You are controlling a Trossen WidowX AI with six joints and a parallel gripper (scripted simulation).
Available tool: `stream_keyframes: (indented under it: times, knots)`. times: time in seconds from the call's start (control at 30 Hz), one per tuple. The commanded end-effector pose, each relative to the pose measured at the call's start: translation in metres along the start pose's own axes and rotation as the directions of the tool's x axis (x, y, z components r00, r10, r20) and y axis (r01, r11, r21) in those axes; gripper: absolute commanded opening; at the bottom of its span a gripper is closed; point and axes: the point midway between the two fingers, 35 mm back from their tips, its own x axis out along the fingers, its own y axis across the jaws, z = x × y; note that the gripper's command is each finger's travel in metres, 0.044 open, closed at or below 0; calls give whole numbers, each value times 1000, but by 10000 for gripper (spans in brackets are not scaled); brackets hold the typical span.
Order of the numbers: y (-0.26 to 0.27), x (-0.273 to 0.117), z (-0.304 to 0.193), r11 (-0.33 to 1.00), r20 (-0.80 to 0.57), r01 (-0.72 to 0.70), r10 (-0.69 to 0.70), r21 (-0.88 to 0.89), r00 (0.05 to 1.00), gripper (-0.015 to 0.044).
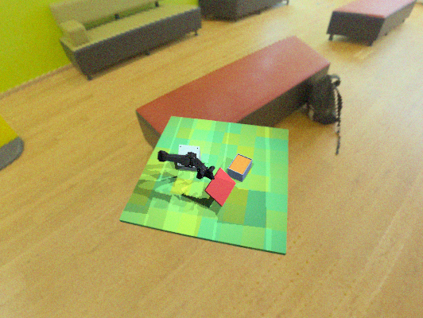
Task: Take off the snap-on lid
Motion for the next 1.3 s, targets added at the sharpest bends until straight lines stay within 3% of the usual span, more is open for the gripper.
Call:
stream_keyframes:
  times: [0.0,1.27]
  knots:
    - [5,-3,5,1000,-3,-20,20,8,1000,0]
    - [-22,18,1,1000,0,-22,22,8,1000,0]
